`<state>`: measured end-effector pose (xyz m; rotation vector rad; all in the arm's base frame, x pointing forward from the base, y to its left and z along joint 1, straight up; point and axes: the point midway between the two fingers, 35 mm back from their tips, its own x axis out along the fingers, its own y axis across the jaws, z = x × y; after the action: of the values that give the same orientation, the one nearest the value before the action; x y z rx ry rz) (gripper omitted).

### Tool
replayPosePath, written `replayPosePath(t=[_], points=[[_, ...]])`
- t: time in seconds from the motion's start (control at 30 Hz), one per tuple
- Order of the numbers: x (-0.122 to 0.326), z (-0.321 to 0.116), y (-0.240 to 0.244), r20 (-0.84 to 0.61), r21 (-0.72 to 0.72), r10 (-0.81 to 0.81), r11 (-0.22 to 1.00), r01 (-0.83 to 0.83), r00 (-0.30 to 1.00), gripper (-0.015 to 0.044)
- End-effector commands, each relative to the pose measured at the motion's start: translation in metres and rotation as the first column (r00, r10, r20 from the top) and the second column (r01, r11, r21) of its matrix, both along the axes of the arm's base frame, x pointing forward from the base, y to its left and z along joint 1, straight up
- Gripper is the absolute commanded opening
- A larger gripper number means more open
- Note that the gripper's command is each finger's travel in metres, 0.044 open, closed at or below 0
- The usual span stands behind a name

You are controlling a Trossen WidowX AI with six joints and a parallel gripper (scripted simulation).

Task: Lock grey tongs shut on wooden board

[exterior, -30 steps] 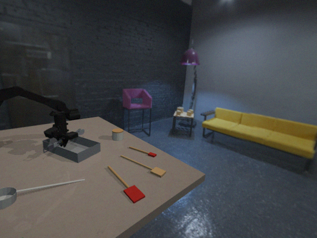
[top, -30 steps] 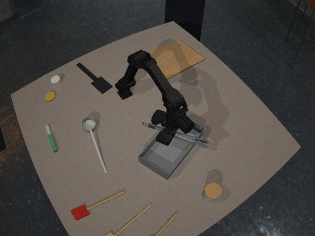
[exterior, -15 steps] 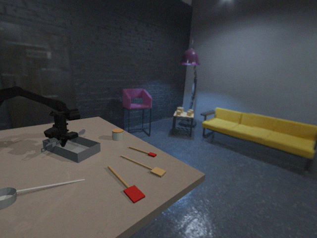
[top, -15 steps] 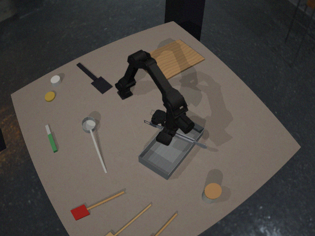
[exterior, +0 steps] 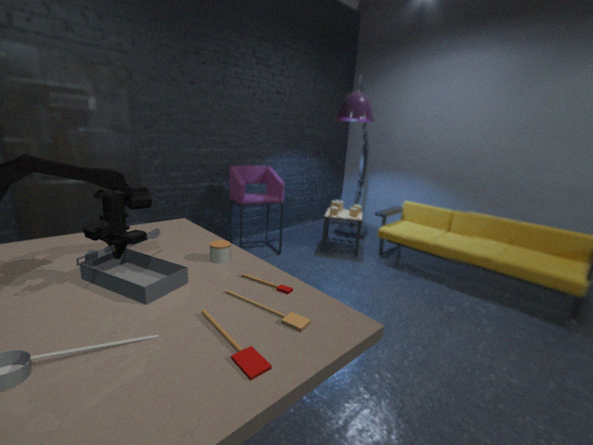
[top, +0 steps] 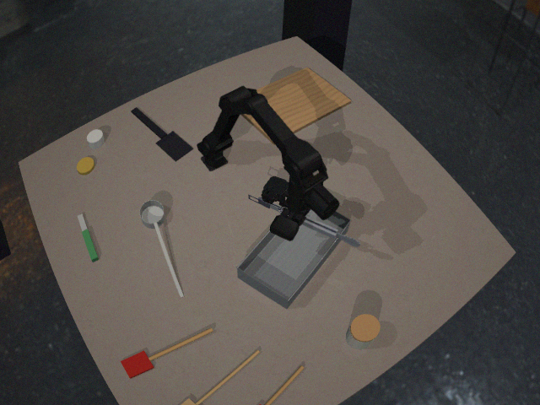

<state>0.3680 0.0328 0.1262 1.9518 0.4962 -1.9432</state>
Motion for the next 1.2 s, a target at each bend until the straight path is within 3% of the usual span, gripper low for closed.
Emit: replayPosePath(t=[0.0,0.1,0.57,1.17], points=[[-0.003,0.056,0.0,0.023,-0.002,0.001,1.0,-0.001,1.0,-0.015],[-0.007,0.072,-0.001,0.023,-0.003,0.001,1.0,-0.001,1.0,-0.015],[-0.009,0.068,0.006,0.015,0.002,0.016,1.0,-0.016,1.0,-0.015],[-0.036,0.07,0.108,0.019,0.006,0.257,0.966,-0.257,0.966,-0.015]])
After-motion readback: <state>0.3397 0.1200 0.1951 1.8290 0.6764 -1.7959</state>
